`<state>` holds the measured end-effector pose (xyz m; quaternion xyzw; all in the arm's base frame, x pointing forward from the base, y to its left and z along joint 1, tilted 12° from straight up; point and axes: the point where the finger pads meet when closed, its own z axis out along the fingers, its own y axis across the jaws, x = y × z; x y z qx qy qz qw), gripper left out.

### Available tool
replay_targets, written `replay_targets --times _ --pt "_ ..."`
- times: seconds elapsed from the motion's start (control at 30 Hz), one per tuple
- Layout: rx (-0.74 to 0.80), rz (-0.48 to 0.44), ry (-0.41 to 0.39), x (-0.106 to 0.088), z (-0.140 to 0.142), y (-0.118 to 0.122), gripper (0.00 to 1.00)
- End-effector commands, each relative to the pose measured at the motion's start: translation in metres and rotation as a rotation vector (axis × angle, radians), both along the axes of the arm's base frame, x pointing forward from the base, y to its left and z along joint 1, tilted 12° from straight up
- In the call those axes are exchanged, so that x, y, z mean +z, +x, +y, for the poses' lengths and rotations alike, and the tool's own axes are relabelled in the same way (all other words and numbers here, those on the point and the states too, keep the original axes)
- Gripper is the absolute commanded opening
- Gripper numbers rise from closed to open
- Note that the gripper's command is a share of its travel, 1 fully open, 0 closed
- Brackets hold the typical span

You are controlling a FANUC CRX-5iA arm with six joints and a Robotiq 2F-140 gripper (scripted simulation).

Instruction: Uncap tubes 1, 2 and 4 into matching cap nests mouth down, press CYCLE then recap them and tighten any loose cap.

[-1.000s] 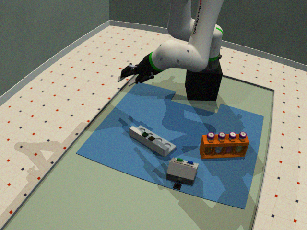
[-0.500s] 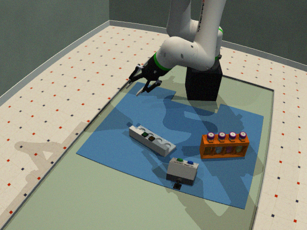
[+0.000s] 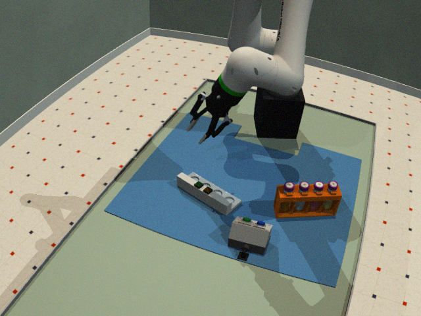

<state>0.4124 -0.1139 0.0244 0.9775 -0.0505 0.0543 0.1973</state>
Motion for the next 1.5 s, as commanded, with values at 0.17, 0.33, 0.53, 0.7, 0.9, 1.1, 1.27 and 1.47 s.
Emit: replay_targets --times 0.17,0.33,0.53,0.7,0.9,1.1,1.27,1.47 --pt "-0.107 -0.063 0.072 -0.001 0.032 0.004 0.35" --pt "-0.193 -0.104 0.136 0.0 0.056 0.006 0.35" --pt "-0.28 -0.139 0.201 0.0 0.076 0.007 0.35" --pt "-0.368 -0.167 0.267 0.002 0.101 0.008 0.35" --pt "-0.456 -0.189 0.334 0.004 0.128 0.008 0.35" --pt "-0.509 -0.198 0.374 0.005 0.144 0.008 0.35" --pt "-0.599 -0.208 0.44 0.008 0.169 0.007 0.35" --pt "-0.662 -0.211 0.487 0.012 0.194 0.005 0.35"
